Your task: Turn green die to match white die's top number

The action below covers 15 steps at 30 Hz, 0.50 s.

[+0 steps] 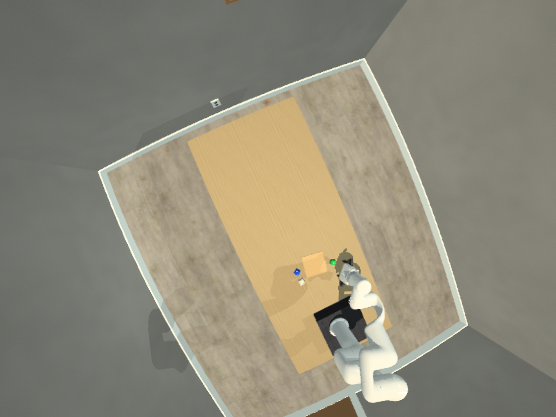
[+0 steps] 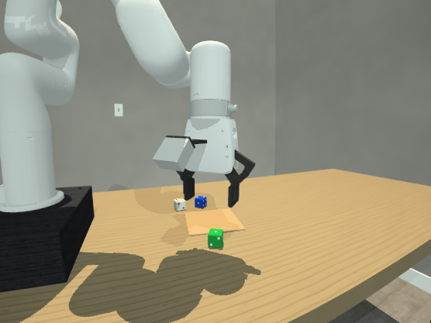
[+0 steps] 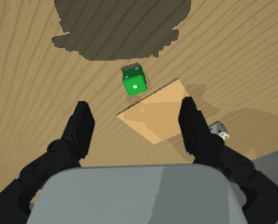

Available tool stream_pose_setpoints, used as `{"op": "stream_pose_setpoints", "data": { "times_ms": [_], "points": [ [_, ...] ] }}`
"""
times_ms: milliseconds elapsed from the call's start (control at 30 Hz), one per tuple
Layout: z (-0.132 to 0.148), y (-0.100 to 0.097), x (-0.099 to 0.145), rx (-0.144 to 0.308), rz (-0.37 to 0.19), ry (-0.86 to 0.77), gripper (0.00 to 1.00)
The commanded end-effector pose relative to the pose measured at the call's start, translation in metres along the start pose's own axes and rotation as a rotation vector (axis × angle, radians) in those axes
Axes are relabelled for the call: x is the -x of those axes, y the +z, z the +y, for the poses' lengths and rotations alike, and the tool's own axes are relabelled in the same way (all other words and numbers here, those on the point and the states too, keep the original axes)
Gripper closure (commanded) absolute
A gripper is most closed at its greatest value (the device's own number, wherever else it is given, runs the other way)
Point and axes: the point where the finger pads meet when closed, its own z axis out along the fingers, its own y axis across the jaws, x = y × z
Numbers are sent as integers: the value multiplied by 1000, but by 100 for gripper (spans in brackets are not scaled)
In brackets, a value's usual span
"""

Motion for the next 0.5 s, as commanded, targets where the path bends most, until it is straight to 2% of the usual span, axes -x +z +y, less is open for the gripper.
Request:
{"op": "stream_pose_setpoints", "data": {
  "times_ms": [0, 167, 467],
  "points": [
    [-5, 34, 3, -7, -3, 0, 0],
    [-6, 53, 3, -7, -3, 0, 0],
    [-6, 54, 3, -7, -3, 0, 0]
  ]
}}
